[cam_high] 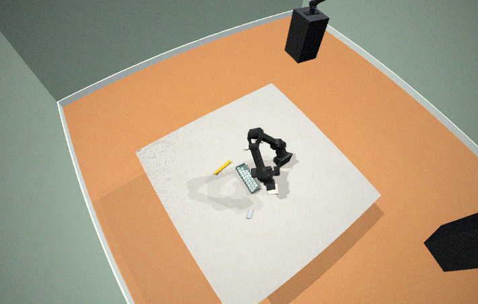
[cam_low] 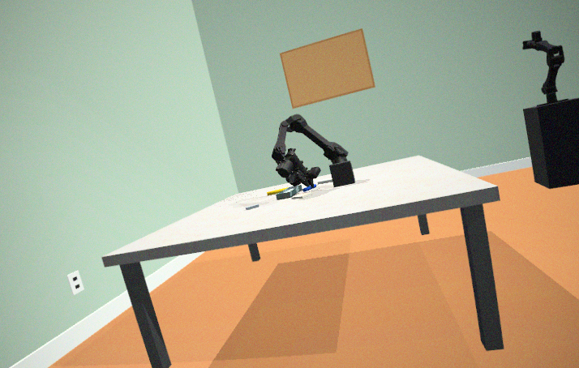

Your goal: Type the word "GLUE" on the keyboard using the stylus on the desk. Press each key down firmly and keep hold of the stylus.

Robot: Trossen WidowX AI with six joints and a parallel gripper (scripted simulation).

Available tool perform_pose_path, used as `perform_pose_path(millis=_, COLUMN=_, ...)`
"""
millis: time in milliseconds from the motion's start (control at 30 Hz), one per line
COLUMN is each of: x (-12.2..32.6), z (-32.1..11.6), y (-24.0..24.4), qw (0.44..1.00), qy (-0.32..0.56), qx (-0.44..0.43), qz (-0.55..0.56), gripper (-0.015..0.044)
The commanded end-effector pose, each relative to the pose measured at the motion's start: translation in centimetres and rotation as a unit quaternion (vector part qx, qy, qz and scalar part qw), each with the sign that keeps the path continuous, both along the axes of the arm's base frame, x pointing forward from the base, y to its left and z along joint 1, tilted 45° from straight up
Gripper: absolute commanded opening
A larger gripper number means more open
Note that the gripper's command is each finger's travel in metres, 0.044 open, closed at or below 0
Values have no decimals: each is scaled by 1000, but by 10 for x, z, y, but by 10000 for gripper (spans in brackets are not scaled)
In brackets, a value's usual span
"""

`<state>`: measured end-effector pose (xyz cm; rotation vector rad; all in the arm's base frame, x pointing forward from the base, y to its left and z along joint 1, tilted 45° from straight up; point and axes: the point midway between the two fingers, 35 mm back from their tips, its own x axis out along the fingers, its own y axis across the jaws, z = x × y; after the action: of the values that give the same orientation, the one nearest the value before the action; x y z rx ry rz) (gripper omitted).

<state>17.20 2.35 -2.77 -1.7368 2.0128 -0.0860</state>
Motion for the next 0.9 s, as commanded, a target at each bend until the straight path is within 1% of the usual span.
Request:
perform_pose_path(millis=0, x=1, z=11, y=14, qw=1000, qy=-8, qx=7, qz=1, gripper=0)
perform_pose_path(millis=133, x=-3, z=27, y=29, qw=1000, qy=-7, qx=6, qz=1, gripper=0)
perform_pose_path(millis=333, x=-3, z=23, y=28, qw=1000, qy=-12, qx=11, qz=9, gripper=0)
perform_pose_path(millis=600, x=8, z=-6, y=34, qw=990, qy=-98, qx=84, qz=56, gripper=0)
perform_pose_path(millis=867, x=22, z=-27, y=47, qw=965, qy=-188, qx=156, qz=99, gripper=0)
